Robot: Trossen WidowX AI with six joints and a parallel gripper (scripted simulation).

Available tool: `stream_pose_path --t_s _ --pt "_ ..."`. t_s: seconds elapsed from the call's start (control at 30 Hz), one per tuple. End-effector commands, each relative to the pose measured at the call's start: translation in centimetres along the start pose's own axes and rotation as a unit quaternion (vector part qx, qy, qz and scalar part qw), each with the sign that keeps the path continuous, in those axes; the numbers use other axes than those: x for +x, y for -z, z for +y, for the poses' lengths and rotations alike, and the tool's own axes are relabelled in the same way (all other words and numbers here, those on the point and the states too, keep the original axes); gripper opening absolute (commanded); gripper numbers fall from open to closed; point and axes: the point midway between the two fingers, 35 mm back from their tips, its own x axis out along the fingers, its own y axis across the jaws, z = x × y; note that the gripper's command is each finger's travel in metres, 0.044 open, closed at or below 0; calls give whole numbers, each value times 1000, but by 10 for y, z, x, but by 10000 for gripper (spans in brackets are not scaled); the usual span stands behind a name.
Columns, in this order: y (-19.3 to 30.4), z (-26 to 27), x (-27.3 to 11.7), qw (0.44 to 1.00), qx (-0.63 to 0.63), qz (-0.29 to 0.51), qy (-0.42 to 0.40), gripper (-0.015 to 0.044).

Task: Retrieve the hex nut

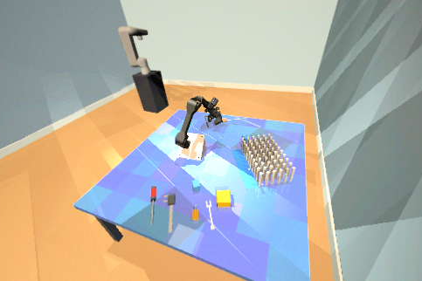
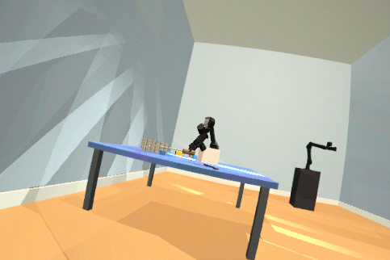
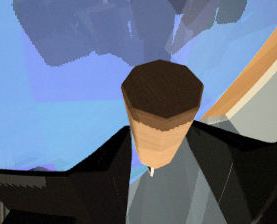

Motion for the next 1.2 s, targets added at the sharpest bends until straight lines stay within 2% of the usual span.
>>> stream_pose_path --t_s 0.0,1.17 --pt "-3 2 4 1000 -2 2 -2 0" --pt "-25 18 30 1000 -2 2 -3 0"
